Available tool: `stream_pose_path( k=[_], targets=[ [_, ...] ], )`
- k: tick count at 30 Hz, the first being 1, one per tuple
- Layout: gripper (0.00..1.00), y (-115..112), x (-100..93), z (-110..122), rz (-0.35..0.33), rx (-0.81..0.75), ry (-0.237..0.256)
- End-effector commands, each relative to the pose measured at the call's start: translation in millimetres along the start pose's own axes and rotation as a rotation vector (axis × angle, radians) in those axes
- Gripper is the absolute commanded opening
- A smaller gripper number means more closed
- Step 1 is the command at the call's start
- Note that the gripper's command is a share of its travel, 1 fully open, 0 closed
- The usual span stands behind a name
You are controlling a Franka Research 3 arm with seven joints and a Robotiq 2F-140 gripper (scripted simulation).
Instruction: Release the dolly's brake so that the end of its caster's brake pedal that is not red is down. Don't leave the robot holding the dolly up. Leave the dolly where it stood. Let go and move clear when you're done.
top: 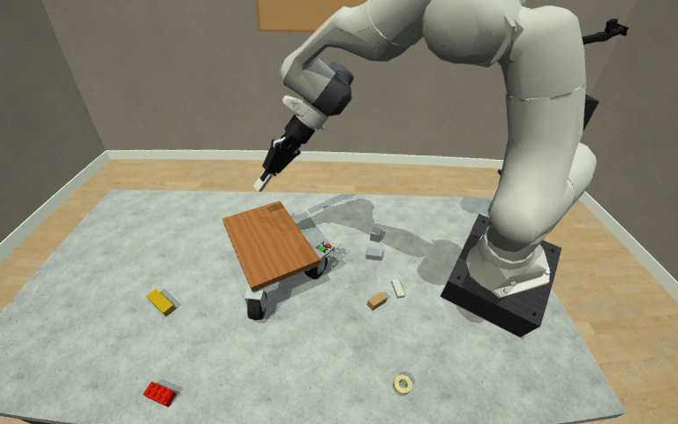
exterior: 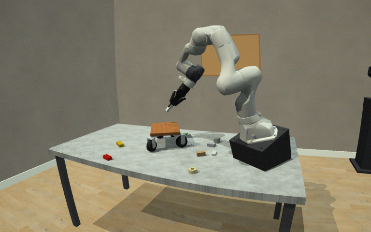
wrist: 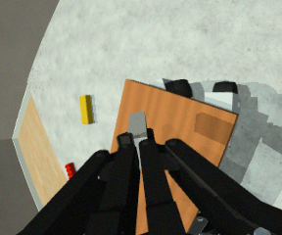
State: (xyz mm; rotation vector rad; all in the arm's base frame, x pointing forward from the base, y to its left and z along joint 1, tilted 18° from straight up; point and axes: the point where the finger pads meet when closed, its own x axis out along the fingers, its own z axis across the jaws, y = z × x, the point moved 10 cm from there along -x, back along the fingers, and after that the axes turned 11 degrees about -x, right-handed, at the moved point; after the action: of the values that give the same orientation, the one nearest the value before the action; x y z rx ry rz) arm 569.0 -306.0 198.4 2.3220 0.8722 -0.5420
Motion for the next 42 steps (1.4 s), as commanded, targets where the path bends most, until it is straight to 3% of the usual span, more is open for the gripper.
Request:
stream_pose_path(
  k=[1, 3, 4, 7, 8, 11, 12, 15, 16, 19, 20, 23, 24, 27, 28, 31, 34, 42],
  targets=[
    [0.00, -34, -14.4, -20, -0.092, 0.031, -0.155],
    [0.00, -34, -14.4, -20, -0.092, 0.031, -0.155],
    [0.00, -51, -19.8, -29, -0.133, 0.021, -0.206],
    [0.00, -51, -19.8, -29, -0.133, 0.021, -0.206],
    [0.00, -67, -24.4, -38, -0.175, 0.012, -0.252],
    [0.00, -67, -24.4, -38, -0.175, 0.012, -0.252],
    [0.00, -82, -28.0, -48, -0.219, 0.006, -0.295],
    [0.00, -82, -28.0, -48, -0.219, 0.006, -0.295],
    [0.00, -96, -31.9, -56, -0.257, 0.000, -0.336],
    [0.00, -96, -31.9, -56, -0.257, 0.000, -0.336],
    [0.00, -110, -34.3, -65, -0.295, -0.007, -0.373],
    [0.00, -110, -34.3, -65, -0.295, -0.007, -0.373],
    [0.00, -123, -36.8, -72, -0.327, -0.013, -0.408],
    [0.00, -123, -36.8, -72, -0.327, -0.013, -0.408],
    [0.00, -133, -39.4, -77, -0.353, -0.019, -0.440],
    [0.00, -133, -39.4, -77, -0.353, -0.019, -0.440],
    [0.00, -152, -41.4, -88, -0.402, -0.027, -0.488],
    [0.00, -170, -44.9, -96, -0.446, -0.037, -0.542]
  ],
)
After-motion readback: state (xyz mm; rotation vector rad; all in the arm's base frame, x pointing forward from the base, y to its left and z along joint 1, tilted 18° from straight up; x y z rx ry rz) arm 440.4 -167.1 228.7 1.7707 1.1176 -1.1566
